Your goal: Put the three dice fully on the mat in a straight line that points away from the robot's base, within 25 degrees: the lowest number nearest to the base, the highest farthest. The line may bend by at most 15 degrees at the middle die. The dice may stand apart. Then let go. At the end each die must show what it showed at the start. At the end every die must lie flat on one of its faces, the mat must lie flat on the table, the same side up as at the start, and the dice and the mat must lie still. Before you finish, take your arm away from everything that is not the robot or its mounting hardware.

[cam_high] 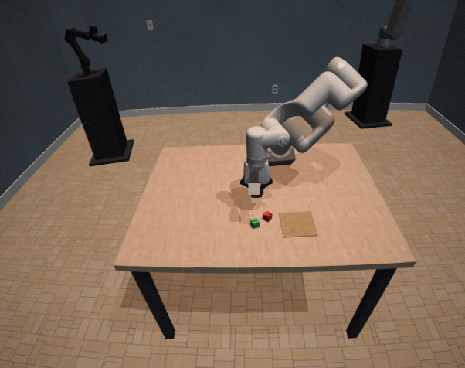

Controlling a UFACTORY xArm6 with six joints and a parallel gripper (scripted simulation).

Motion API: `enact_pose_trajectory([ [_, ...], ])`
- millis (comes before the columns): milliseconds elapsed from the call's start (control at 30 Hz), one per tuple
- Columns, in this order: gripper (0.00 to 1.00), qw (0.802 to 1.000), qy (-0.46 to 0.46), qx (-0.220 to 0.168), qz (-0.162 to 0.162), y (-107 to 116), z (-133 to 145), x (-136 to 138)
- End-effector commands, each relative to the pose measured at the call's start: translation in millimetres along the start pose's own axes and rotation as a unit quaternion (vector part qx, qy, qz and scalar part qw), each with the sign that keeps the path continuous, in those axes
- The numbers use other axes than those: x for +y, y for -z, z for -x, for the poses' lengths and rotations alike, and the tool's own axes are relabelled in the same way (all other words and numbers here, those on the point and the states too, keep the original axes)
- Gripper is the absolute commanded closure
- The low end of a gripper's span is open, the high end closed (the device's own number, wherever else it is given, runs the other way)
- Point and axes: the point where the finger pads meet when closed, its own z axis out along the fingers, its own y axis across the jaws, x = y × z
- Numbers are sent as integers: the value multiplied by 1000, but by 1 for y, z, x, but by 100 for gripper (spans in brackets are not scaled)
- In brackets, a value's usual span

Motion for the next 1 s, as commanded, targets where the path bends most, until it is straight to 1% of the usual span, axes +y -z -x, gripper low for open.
enact_pose_trajectory([
  [0,73,1000,0,1,-4,10,2,-3],
  [300,73,1000,1,1,-4,10,1,-4],
  [400,73,1000,3,-7,-7,9,0,-12],
  [500,73,1000,11,-25,-13,5,-4,-31],
  [667,73,998,31,-51,-11,2,-14,-80],
  [700,73,998,31,-51,-11,2,-14,-80],
  [767,73,998,38,-49,-6,3,-20,-101],
  [833,73,998,38,-49,-6,3,-20,-101],
  [967,73,999,46,-26,-1,10,-31,-138],
])
